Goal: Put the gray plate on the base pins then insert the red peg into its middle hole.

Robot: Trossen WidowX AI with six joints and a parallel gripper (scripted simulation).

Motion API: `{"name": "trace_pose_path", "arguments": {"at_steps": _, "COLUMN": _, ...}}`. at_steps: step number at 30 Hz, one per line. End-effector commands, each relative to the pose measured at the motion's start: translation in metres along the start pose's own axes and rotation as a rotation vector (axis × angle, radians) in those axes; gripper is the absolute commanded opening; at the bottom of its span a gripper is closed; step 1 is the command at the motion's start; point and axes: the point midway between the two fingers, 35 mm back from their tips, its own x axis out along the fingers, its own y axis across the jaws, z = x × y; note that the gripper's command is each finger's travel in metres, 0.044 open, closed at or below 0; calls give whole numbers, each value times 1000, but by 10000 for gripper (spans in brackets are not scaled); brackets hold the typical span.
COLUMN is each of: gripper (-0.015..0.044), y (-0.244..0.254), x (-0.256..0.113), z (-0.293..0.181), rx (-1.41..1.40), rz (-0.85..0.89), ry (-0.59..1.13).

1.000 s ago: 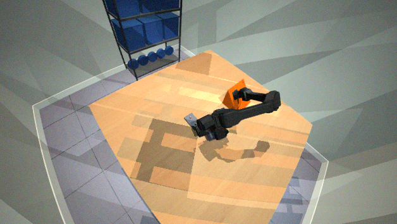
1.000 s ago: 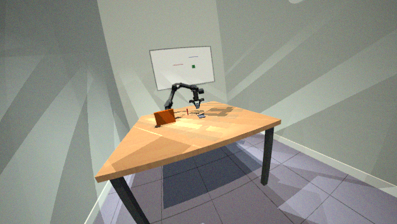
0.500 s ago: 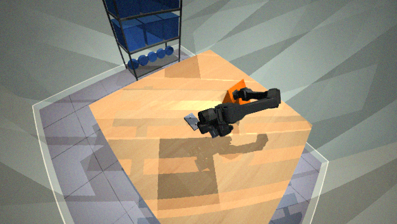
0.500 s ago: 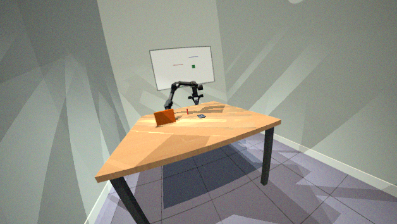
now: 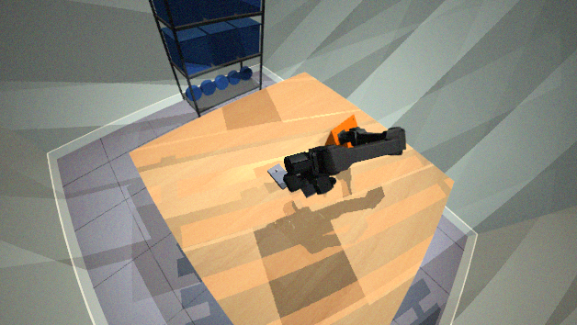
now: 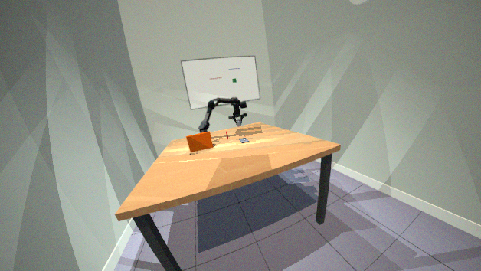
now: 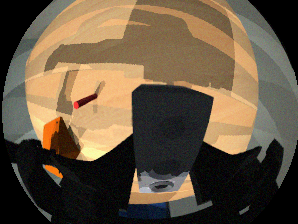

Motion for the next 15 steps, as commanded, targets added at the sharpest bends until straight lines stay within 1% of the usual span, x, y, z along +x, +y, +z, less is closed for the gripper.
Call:
{"name": "trace_pose_path", "arguments": {"at_steps": 1, "gripper": 0, "y": -4, "x": 9, "z": -16, "rx": -9, "rz": 9, "ry": 5}}
{"name": "trace_pose_path", "arguments": {"at_steps": 15, "gripper": 0, "y": -16, "x": 29, "z": -55, "rx": -73, "rz": 9, "ry": 7}}
